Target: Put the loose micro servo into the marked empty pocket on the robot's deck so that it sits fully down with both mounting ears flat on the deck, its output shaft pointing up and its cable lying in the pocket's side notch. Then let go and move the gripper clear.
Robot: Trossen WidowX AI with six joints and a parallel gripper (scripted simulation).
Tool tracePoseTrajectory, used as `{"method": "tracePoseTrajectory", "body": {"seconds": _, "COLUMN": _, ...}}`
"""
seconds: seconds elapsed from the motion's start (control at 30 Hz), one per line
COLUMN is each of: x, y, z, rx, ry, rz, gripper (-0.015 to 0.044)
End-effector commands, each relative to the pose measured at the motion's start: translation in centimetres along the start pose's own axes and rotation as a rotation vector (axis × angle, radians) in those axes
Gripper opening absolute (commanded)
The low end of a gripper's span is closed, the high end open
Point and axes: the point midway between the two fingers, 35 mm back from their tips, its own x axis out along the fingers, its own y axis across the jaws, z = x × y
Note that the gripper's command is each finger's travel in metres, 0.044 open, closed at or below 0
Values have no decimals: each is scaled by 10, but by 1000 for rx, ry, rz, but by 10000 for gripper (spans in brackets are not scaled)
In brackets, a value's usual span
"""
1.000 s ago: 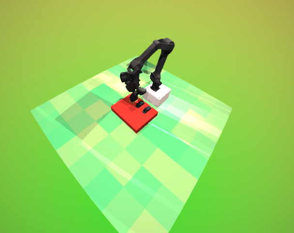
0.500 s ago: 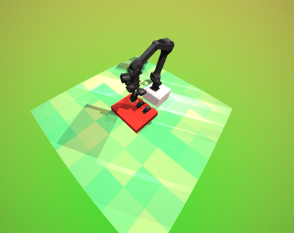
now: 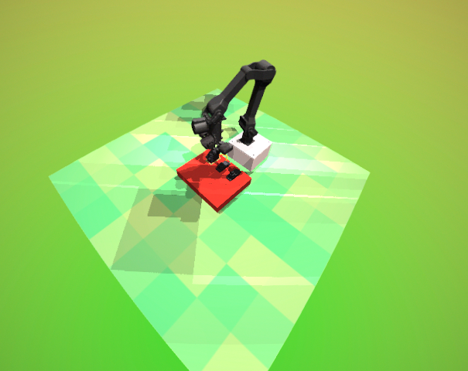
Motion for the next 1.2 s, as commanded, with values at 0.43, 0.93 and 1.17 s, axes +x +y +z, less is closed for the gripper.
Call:
{"method": "tracePoseTrajectory", "body": {"seconds": 0.43, "x": 14, "y": 1, "z": 0, "rx": 0, "ry": -1, "rz": 3, "gripper": 0}}
{"method": "tracePoseTrajectory", "body": {"seconds": 0.93, "x": 25, "y": 1, "z": 0, "rx": 0, "ry": -1, "rz": 3, "gripper": 0}}
{"method": "tracePoseTrajectory", "body": {"seconds": 1.17, "x": 31, "y": 1, "z": 0, "rx": 0, "ry": -1, "rz": 3, "gripper": 0}}
